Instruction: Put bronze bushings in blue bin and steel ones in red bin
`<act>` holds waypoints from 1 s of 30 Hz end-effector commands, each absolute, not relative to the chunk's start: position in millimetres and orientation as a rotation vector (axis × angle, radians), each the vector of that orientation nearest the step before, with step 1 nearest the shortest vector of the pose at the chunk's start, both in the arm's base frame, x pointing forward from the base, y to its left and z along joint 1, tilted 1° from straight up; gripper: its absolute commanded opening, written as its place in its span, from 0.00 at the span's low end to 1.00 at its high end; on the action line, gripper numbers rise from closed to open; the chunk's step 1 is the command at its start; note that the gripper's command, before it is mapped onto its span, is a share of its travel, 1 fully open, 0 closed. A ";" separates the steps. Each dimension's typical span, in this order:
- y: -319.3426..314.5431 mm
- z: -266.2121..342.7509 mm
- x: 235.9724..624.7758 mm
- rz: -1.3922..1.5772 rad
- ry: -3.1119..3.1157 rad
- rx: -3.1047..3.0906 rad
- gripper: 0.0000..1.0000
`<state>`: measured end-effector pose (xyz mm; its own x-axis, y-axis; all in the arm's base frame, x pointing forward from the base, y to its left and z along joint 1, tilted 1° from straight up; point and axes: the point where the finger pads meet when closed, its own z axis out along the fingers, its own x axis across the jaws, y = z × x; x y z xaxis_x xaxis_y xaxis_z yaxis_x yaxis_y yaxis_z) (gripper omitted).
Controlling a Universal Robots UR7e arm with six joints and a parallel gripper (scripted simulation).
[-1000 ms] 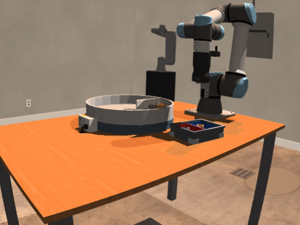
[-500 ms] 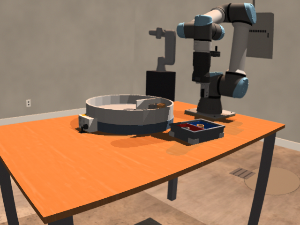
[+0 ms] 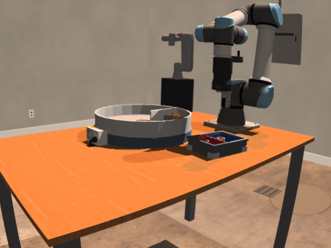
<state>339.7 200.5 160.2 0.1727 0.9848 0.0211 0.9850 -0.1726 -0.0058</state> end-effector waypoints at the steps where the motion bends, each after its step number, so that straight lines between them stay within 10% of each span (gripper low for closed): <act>1: 200.6 160.6 340.0 -0.021 -2.009 -2.392 0.42; 30: 38.2 138.6 331.8 -0.021 -2.041 -2.366 0.40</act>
<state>331.9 57.4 140.6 0.1520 0.9882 0.0162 0.9884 -0.1519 -0.0068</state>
